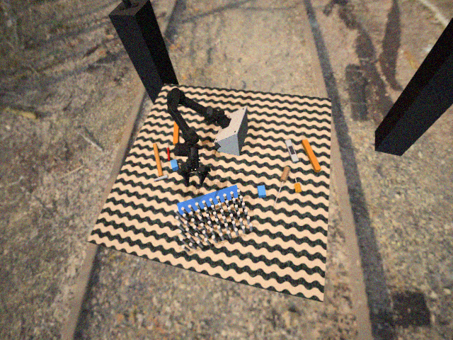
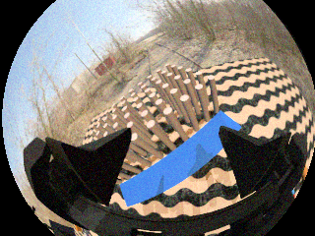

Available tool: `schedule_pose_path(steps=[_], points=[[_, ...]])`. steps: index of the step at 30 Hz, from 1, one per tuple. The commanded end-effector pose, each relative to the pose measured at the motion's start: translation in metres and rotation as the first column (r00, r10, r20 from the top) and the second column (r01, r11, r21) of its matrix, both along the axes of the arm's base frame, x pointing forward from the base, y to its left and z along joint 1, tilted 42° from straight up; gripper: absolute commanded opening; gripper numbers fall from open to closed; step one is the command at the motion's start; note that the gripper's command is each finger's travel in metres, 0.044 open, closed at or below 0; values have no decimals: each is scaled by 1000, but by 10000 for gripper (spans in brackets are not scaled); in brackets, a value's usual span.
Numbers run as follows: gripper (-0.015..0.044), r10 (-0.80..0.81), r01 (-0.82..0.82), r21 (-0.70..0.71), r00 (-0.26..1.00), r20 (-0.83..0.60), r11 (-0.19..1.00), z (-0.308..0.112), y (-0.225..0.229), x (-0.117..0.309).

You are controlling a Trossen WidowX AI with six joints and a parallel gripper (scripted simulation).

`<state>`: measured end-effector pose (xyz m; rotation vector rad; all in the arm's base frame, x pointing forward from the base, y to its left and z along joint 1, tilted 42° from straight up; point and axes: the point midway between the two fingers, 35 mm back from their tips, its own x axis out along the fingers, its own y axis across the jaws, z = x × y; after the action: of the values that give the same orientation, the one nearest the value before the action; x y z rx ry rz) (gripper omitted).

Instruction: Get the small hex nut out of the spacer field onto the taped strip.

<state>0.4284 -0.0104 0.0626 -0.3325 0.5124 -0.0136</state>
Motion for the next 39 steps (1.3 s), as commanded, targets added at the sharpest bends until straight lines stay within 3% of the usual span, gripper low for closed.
schedule_pose_path(steps=[1, 18, 29, 39], points=[[440, -7, 7, 4, 1000, 1, 1000, 0, -1, 0], [440, -5, 5, 9, 1000, -4, 1000, -2, 2, 1], [440, 86, 10, 258, 931, -355, 966, -104, 156, 2], [440, 14, 189, 228, 740, -672, 955, -217, 270, -76]])
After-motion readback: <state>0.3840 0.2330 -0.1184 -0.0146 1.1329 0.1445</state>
